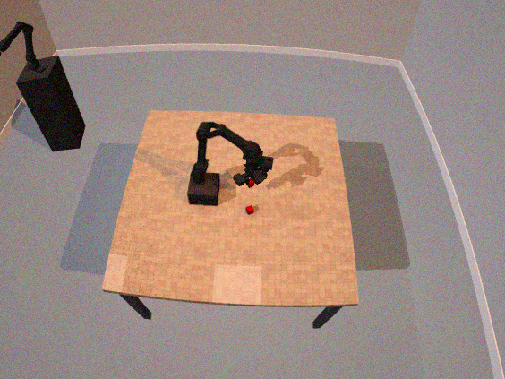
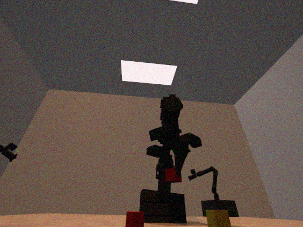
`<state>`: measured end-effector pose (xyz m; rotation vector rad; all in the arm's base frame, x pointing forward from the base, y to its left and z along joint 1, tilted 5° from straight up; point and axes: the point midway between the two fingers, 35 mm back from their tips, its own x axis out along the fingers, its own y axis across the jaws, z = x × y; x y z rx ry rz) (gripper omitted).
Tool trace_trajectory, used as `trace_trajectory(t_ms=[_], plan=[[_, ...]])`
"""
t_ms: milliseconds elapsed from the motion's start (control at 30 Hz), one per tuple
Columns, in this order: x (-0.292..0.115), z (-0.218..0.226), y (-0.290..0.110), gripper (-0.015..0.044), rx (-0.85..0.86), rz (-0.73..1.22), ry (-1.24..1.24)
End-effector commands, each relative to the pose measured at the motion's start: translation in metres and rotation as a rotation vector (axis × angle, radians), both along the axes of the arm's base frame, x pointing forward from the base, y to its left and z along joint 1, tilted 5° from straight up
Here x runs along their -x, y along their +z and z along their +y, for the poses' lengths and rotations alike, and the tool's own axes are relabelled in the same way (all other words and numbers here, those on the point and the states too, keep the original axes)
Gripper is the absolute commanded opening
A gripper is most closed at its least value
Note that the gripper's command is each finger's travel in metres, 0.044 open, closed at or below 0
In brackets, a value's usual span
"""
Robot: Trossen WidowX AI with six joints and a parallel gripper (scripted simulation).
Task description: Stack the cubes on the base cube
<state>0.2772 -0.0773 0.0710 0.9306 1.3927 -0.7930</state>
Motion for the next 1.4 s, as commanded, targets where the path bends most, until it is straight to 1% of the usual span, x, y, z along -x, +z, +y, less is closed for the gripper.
trace_trajectory(t_ms=[0,1300,1367], plan=[[-0.003,0.005,0.002,0.0105,0.003,-0.017,0.084],[-0.012,0.093,-0.026,0.0105,0.079,-0.142,1.733],[-0.012,0.096,-0.027,0.0105,0.081,-0.147,1.789]])
